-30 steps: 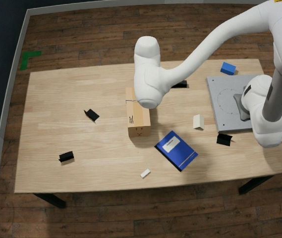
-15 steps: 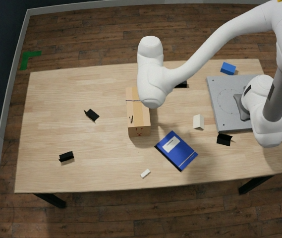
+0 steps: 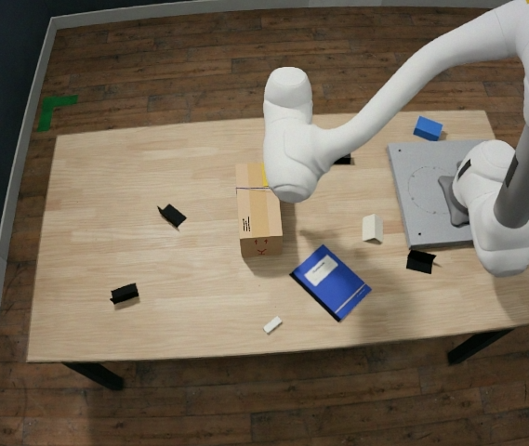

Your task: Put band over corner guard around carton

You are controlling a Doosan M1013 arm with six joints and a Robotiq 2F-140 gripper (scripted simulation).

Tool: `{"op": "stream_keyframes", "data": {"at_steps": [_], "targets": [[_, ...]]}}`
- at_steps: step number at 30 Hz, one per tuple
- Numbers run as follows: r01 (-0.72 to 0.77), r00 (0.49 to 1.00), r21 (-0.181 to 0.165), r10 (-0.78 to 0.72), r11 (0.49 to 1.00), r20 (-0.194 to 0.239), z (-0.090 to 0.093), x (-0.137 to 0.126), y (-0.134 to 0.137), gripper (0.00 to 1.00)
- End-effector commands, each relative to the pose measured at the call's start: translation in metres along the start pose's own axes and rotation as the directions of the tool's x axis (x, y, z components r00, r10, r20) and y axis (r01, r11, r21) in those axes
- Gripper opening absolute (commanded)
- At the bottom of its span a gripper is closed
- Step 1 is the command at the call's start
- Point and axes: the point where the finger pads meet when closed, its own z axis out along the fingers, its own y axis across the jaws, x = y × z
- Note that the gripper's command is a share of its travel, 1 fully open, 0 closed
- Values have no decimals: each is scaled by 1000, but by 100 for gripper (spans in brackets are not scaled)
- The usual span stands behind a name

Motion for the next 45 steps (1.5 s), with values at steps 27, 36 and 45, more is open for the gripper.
{"op": "stream_keyframes", "data": {"at_steps": [27, 36, 45], "targets": [[0, 1000, -1, 0, 1000, 1, -1, -1, -14, 10], [0, 1000, -1, 0, 1000, 1, -1, -5, -29, 10], [0, 1000, -1, 0, 1000, 1, -1, -9, -50, 10]]}}
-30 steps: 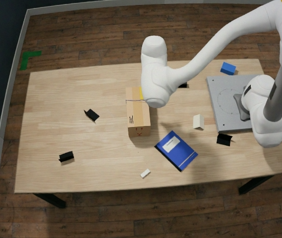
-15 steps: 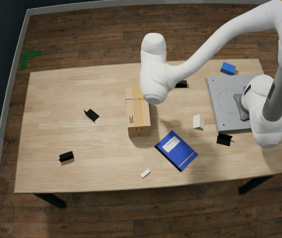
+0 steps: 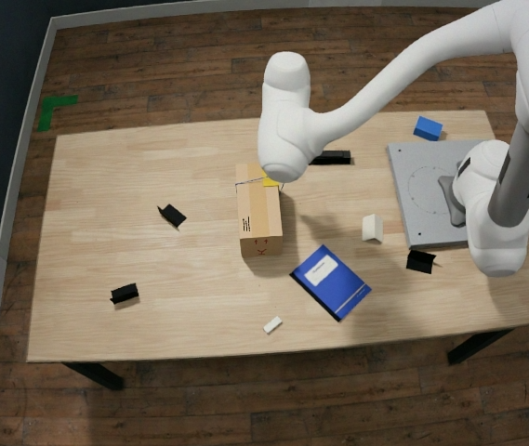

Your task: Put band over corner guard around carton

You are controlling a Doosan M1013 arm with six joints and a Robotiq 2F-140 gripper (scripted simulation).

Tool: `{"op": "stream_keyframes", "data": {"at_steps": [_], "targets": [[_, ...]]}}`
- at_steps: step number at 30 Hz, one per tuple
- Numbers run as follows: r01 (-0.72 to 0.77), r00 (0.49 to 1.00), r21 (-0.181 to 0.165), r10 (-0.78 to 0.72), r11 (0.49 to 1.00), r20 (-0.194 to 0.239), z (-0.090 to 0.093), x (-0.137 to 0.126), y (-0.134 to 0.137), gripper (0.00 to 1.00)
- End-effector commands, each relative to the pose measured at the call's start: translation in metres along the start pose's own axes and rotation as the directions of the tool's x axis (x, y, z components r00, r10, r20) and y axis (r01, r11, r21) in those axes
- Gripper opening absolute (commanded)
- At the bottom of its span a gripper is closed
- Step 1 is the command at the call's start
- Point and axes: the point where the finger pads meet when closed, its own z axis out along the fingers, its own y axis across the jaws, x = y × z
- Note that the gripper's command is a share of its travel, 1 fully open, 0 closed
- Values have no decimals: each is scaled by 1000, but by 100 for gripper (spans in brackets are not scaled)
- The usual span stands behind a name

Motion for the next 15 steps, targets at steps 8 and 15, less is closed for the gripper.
{"op": "stream_keyframes", "data": {"at_steps": [8, 15], "targets": [[0, 1000, -1, 0, 1000, 1, -1, -3, -12, 10], [0, 1000, -1, 0, 1000, 1, -1, -4, -15, 10]]}}
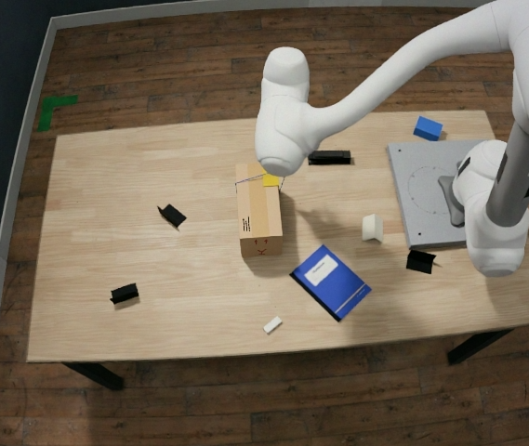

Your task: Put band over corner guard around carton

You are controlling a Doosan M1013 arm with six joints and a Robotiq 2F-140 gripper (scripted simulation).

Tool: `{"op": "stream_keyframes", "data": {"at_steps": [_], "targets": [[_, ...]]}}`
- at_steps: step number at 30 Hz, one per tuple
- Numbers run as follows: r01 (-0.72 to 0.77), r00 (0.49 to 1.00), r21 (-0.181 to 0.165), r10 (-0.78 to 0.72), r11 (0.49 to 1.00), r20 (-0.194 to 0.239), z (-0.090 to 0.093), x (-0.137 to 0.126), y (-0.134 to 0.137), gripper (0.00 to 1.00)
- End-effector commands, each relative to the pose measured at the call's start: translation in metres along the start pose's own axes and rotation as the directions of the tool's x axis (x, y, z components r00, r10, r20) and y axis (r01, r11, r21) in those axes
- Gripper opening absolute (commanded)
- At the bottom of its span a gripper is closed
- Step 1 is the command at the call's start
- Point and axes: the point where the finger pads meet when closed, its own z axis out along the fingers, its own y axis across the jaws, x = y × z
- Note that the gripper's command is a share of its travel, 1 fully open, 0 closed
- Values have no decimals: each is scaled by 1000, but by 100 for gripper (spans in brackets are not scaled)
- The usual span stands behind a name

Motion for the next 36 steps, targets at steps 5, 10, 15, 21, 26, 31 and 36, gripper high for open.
{"op": "stream_keyframes", "data": {"at_steps": [5, 10, 15, 21, 26, 31, 36], "targets": [[0, 1000, 0, 0, 1000, 1, -1, 0, 0, 10], [0, 1000, 0, 0, 1000, 1, -1, 0, 0, 10], [0, 1000, 0, 0, 1000, 1, -1, 0, 0, 10], [0, 1000, 0, 0, 1000, 1, -1, -2, 0, 10], [0, 1000, 0, 0, 1000, 1, -1, -3, 0, 10], [0, 1000, 0, 0, 1000, 1, -1, -7, 1, 10], [0, 1000, 0, 0, 1000, 1, -1, -13, 3, 10]]}}
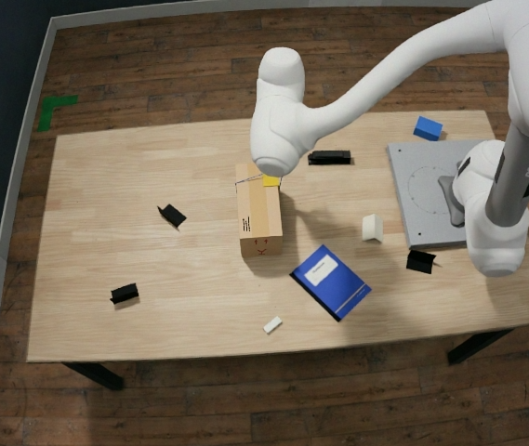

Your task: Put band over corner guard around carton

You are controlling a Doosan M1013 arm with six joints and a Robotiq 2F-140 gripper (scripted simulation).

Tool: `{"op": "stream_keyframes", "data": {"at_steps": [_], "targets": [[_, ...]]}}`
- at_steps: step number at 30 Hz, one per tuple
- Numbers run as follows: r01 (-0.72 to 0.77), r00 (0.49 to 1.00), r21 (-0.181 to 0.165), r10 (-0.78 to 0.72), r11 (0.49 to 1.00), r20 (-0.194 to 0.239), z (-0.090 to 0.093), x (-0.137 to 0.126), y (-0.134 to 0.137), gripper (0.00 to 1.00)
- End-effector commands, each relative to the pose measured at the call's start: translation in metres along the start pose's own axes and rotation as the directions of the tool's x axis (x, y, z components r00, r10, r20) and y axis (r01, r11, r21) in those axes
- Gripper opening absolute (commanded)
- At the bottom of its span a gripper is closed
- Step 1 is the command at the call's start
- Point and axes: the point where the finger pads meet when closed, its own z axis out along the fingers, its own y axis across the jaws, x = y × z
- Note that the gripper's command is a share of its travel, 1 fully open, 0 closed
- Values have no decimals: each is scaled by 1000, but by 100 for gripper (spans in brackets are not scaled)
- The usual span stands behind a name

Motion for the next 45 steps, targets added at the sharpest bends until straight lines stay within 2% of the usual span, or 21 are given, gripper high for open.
{"op": "stream_keyframes", "data": {"at_steps": [1, 17, 31, 45], "targets": [[0, 1000, 0, 0, 1000, 1, -1, -3, 1, 10], [0, 1000, 0, 0, 1000, 1, -1, -17, 4, 10], [0, 1000, 0, 0, 1000, 1, -1, -19, 4, 10], [0, 1000, 0, 0, 1000, 1, 10, -19, 4, 10]]}}
